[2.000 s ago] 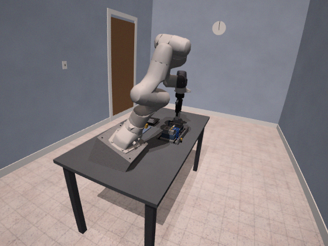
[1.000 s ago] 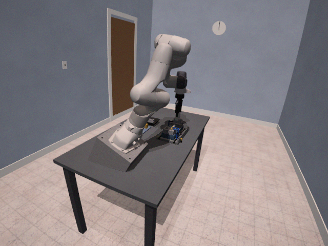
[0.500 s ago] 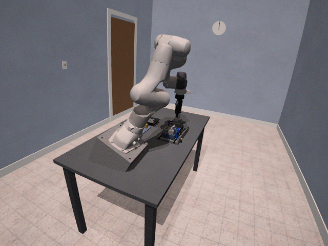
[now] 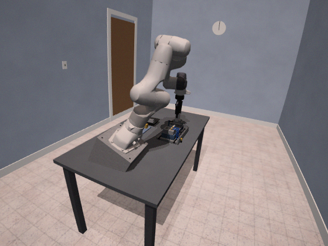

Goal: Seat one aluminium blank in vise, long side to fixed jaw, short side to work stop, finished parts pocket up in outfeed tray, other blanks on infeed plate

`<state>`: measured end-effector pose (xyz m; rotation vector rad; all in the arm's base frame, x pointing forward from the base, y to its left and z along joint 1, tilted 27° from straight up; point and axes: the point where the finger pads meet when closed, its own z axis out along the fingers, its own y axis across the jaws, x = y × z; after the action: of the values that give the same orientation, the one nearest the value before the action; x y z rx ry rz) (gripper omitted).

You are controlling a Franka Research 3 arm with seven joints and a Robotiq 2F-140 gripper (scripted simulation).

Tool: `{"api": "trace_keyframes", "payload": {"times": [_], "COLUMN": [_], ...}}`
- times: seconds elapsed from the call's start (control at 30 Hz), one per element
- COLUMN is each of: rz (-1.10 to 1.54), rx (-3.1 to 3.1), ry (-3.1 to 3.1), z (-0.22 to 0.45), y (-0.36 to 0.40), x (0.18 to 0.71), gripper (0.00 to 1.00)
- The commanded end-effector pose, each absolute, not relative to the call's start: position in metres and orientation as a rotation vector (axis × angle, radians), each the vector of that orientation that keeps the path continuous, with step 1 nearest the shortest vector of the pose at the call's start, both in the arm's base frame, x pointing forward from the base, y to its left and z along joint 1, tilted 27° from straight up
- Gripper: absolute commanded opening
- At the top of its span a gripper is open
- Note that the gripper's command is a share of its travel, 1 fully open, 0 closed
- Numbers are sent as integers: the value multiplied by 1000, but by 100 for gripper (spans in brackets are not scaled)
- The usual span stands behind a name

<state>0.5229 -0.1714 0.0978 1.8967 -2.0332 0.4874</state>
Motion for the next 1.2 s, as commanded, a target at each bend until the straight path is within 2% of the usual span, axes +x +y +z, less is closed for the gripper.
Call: {"api": "trace_keyframes", "payload": {"times": [0.0,1.17], "rz": [489,489], "rx": [1905,1905], "ry": [-2028,-2028], "z": [96,93], "y": [-170,-172], "x": [524,524], "gripper": [0,0]}}
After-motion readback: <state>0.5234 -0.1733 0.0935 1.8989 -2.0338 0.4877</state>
